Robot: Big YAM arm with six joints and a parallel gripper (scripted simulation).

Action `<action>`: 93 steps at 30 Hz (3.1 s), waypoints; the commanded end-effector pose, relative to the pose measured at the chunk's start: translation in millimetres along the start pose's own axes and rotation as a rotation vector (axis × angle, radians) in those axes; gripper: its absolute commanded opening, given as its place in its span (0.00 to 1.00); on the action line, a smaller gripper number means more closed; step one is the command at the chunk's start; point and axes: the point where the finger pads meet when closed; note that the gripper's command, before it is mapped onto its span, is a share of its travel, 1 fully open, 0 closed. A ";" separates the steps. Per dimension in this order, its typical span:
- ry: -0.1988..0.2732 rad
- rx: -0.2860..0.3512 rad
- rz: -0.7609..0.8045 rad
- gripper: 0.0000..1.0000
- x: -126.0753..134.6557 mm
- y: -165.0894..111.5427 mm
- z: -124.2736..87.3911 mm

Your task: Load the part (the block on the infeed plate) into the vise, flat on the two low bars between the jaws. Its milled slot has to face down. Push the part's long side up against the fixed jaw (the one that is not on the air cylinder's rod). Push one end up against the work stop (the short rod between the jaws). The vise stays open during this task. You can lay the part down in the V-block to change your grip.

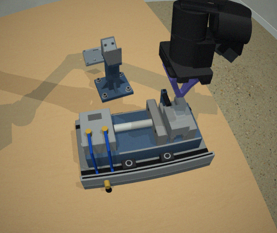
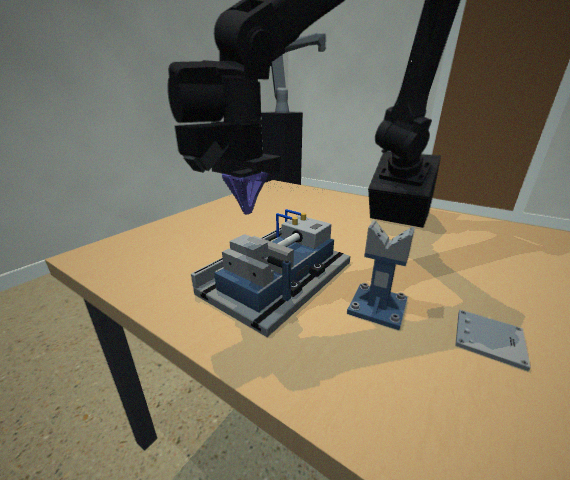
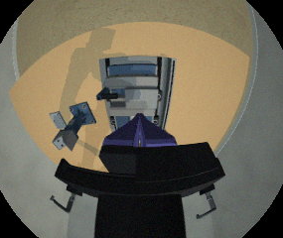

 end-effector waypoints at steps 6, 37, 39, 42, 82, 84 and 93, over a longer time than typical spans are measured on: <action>-0.008 -0.008 0.006 0.00 -7.3 6.6 -6.9; 0.008 0.003 -0.009 0.00 -40.9 11.1 0.6; 0.007 0.003 -0.010 0.00 -40.8 11.2 0.2; 0.006 -0.005 -0.012 0.00 -39.8 12.0 -3.3; 0.004 0.006 0.004 0.00 -42.5 7.1 19.4; 0.003 0.000 0.003 0.00 -42.5 10.2 20.2; 0.004 0.007 0.005 0.00 -42.4 7.0 33.6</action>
Point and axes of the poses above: the point where the finger pads meet when closed, its own z axis out along the fingers, its own x axis across the jaws, y = z × x, and after that the axes turned 9 degrees about z, right-handed
